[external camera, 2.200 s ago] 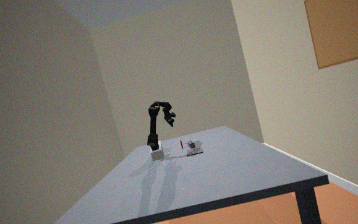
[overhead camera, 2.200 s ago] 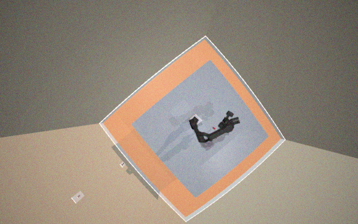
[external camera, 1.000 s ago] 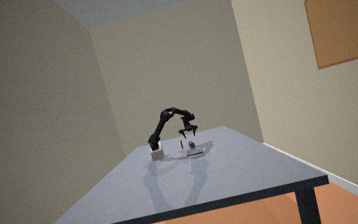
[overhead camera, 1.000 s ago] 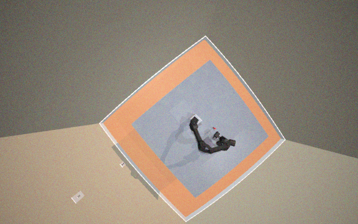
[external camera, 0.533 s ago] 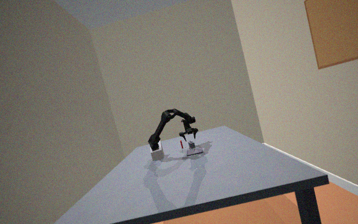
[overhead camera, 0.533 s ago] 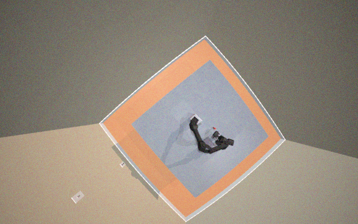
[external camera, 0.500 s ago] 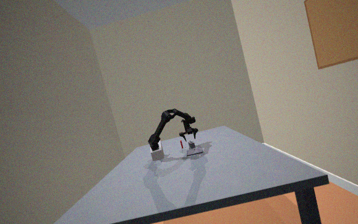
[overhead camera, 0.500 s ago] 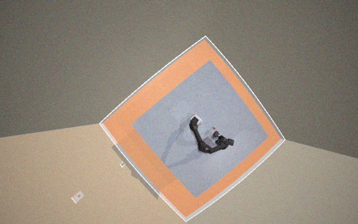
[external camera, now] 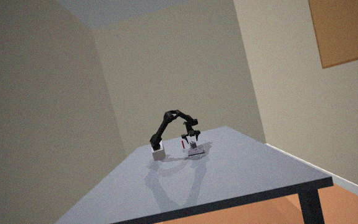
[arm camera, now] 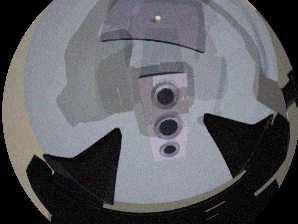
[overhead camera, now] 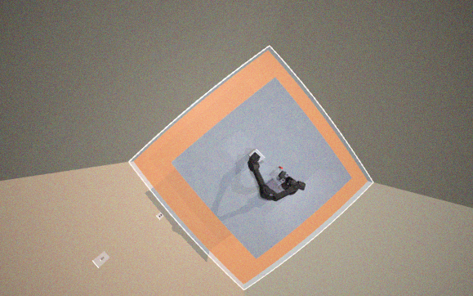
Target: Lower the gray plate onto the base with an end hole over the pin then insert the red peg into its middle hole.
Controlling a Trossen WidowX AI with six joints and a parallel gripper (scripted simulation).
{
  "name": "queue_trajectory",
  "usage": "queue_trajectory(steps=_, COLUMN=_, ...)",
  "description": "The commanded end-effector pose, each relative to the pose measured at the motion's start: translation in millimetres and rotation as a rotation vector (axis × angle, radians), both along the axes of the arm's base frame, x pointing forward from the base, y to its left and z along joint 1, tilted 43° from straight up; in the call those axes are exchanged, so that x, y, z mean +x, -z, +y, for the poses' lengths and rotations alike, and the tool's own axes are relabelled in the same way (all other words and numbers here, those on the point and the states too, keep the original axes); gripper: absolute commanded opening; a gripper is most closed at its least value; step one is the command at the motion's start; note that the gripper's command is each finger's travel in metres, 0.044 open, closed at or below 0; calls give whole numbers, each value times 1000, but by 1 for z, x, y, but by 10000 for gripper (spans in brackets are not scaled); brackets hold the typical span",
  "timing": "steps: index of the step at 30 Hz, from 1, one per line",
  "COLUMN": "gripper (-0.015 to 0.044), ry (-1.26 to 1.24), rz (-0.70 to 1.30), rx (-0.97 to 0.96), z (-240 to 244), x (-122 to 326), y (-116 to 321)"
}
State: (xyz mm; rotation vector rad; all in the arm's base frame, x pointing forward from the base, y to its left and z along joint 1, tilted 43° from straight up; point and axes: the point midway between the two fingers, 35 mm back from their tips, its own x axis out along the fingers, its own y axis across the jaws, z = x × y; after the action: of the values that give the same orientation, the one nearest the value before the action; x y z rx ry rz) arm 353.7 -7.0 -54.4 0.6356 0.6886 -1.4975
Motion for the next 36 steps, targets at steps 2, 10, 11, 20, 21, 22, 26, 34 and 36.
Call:
queue_trajectory(steps=2, gripper=440, ry=-6, rz=12, rx=-6, z=-7, x=-2, y=8)
queue_trajectory(steps=10, gripper=440, ry=-6, rz=11, rx=-7, z=-15, x=-3, y=17)
queue_trajectory(steps=11, gripper=440, ry=-6, rz=11, rx=-7, z=-16, x=-3, y=18)
queue_trajectory(steps=20, gripper=440, ry=-4, rz=7, rx=-10, z=-26, x=-5, y=28)
queue_trajectory(steps=21, gripper=440, ry=-4, rz=7, rx=-10, z=-26, x=-5, y=28)
queue_trajectory(steps=22, gripper=414, ry=-4, rz=7, rx=-10, z=-26, x=-5, y=28)
queue_trajectory(steps=26, gripper=309, ry=-4, rz=7, rx=-10, z=-26, x=-5, y=28)
queue_trajectory(steps=34, gripper=99, ry=-4, rz=7, rx=-10, z=-26, x=-5, y=28)
queue_trajectory(steps=36, gripper=66, ry=-4, rz=7, rx=-10, z=-26, x=-5, y=28)
